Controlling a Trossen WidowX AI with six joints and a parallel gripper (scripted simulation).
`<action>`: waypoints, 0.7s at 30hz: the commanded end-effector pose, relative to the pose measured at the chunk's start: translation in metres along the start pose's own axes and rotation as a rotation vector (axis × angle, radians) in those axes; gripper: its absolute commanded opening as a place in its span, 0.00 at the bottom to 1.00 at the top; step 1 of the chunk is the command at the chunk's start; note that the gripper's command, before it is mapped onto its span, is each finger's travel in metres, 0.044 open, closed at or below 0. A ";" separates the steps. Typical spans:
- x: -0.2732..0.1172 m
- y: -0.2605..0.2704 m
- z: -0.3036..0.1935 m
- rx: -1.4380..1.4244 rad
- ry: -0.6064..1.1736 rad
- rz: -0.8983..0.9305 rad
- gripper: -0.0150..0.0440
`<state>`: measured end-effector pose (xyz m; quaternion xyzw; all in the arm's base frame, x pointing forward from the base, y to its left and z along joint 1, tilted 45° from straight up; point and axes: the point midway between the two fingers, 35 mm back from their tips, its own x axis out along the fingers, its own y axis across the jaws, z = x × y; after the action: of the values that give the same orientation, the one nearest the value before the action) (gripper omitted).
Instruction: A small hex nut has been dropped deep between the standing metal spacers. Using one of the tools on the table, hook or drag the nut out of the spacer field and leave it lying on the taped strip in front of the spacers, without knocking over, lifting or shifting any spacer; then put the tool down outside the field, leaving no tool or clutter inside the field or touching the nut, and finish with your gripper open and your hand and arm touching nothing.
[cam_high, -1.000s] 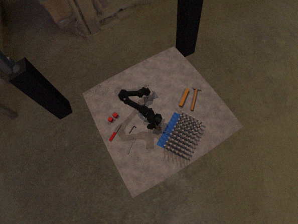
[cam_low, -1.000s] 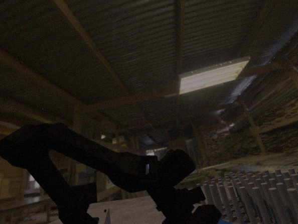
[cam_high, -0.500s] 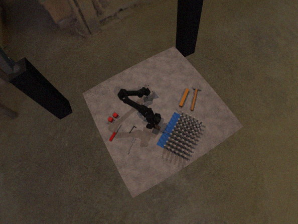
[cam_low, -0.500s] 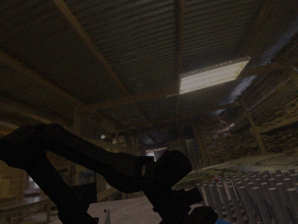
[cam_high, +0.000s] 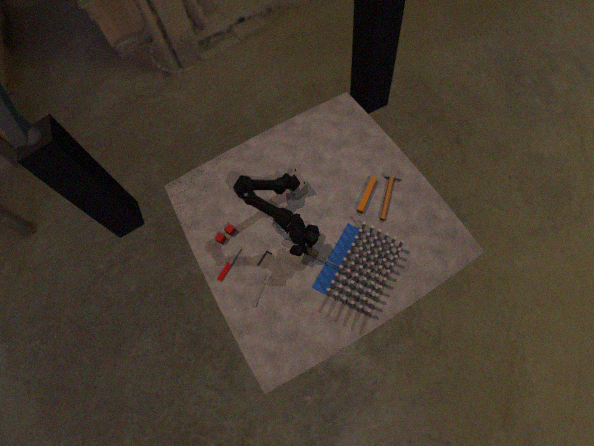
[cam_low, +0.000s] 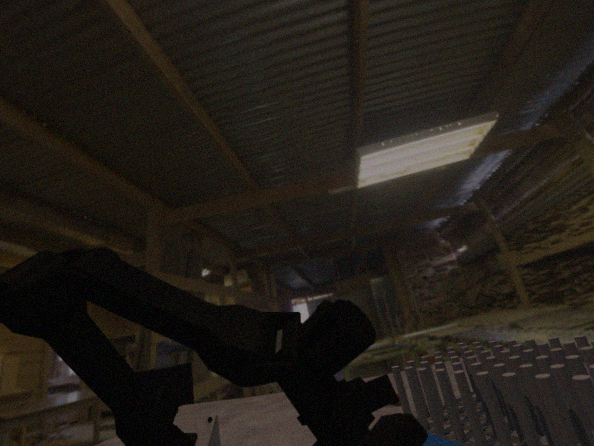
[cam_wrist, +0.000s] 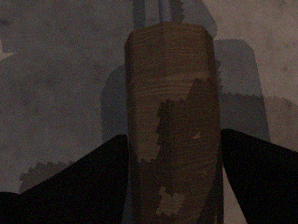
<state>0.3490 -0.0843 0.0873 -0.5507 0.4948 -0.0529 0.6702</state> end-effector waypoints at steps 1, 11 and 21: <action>-0.003 0.000 -0.004 -0.005 0.003 -0.002 0.25; -0.005 0.000 -0.010 -0.005 0.003 -0.001 0.25; -0.007 0.000 -0.015 -0.005 0.004 -0.001 0.25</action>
<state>0.3389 -0.0887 0.0912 -0.5507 0.4953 -0.0527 0.6698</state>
